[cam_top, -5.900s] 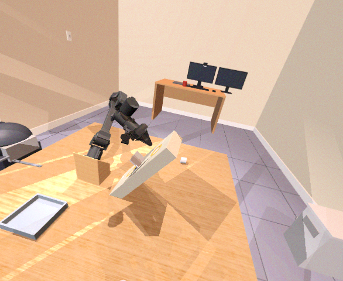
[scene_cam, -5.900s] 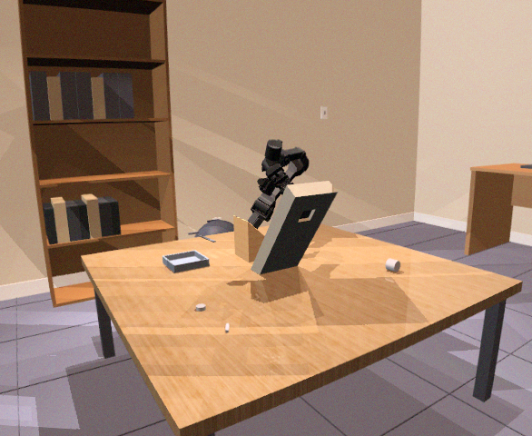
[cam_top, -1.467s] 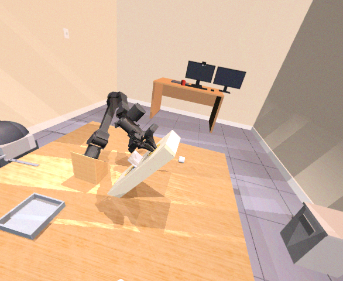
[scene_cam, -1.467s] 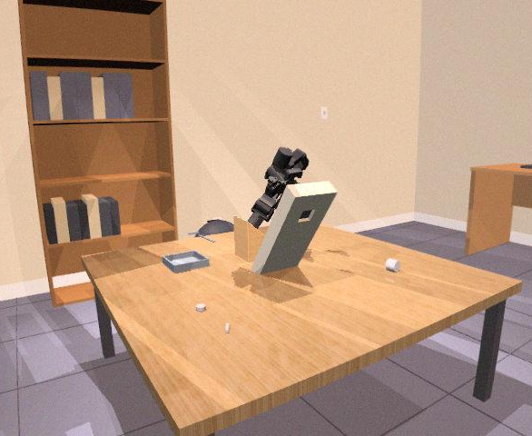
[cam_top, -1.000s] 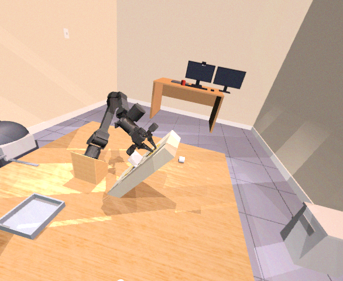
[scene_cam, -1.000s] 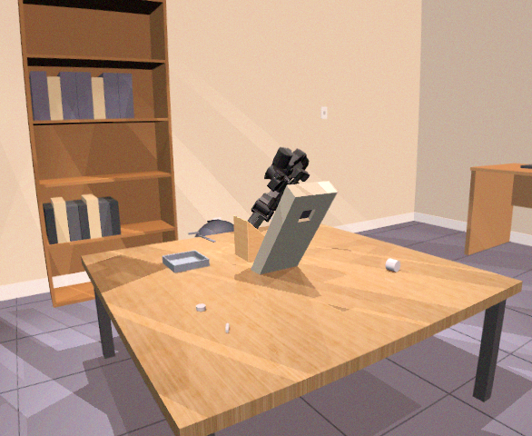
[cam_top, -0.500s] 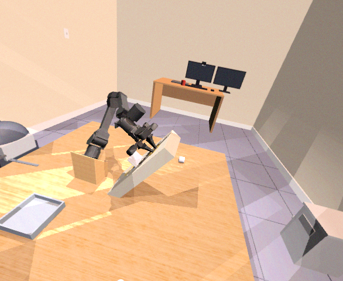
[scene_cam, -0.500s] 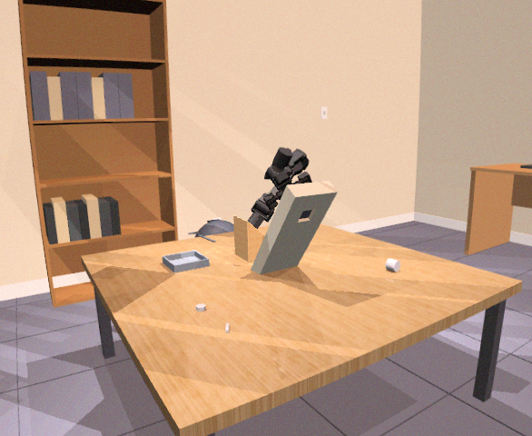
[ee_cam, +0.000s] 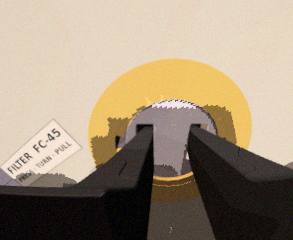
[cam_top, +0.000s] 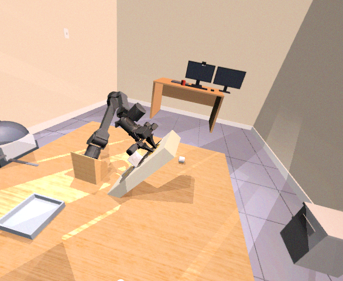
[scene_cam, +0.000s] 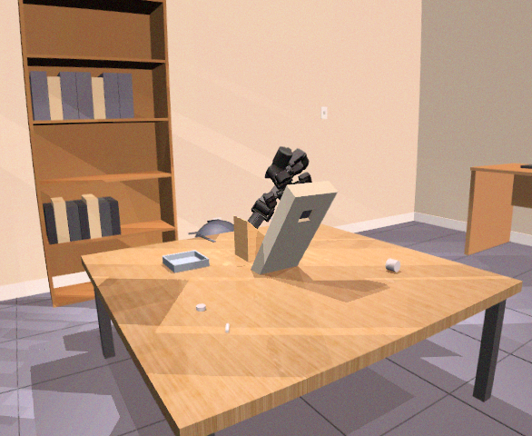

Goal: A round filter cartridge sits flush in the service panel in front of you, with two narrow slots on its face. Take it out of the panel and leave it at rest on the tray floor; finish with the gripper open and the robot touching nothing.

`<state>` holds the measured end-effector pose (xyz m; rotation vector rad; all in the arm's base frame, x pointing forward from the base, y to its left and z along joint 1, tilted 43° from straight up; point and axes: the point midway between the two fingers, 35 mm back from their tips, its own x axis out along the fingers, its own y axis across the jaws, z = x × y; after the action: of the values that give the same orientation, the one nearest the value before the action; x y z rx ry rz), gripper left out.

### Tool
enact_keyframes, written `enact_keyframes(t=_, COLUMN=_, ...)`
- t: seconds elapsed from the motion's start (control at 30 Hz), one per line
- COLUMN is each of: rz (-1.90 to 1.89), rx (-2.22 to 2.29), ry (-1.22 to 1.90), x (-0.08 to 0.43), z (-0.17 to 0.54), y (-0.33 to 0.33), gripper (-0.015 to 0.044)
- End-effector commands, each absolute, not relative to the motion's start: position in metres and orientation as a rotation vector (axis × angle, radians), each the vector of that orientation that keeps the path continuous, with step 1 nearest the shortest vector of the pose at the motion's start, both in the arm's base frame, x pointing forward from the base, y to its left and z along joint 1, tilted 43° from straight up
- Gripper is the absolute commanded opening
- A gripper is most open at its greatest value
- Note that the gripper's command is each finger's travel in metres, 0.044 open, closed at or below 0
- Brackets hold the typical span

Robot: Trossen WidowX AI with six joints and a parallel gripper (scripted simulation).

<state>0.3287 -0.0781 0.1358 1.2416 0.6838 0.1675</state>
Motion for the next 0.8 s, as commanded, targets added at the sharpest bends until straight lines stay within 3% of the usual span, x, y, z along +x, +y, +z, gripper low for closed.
enact_keyframes(t=0.0, rz=0.153, rx=1.241, ry=0.698, x=0.318, z=0.137, y=-0.088, gripper=0.0)
enact_keyframes(t=0.77, rz=0.158, rx=1.254, ry=0.687, x=0.266, z=0.154, y=-0.106, gripper=0.0)
